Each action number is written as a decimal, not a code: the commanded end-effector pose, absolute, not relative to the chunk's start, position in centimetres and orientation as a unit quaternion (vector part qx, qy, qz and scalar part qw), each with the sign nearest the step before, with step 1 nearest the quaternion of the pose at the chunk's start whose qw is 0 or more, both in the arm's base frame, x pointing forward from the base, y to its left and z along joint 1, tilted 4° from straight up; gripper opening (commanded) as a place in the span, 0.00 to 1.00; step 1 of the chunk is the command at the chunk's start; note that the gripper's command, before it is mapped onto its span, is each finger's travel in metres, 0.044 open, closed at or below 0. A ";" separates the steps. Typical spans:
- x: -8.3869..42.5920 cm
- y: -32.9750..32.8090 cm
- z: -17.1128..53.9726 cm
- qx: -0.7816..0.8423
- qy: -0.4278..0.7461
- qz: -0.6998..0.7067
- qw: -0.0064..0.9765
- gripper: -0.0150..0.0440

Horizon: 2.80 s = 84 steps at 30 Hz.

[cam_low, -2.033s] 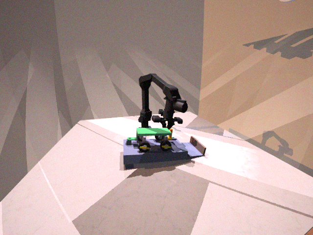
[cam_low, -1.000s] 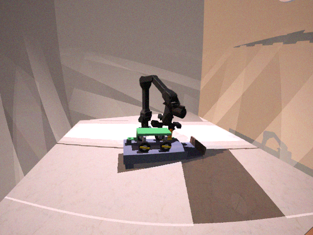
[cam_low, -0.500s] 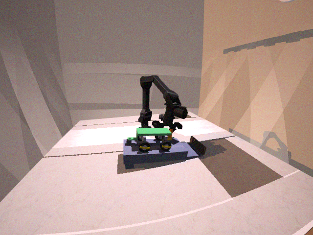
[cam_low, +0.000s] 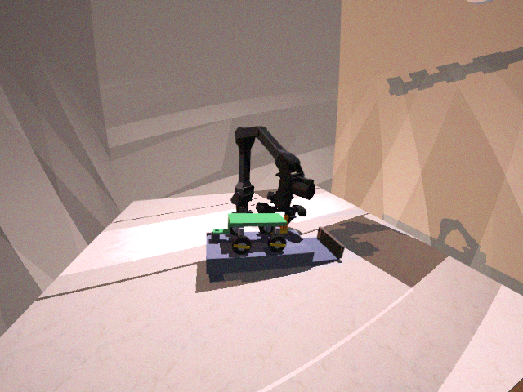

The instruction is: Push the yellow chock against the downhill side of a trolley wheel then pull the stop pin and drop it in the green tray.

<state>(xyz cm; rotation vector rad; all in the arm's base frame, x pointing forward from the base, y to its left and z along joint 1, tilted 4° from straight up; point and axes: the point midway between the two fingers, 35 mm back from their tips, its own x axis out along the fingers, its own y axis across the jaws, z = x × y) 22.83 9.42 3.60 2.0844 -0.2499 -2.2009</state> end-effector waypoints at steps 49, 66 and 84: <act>23.0 11.2 2.3 0.685 -0.081 -0.722 0.046 0.58; 23.0 11.2 2.3 0.685 -0.081 -0.722 0.046 0.58; 23.0 11.2 2.3 0.685 -0.081 -0.722 0.046 0.58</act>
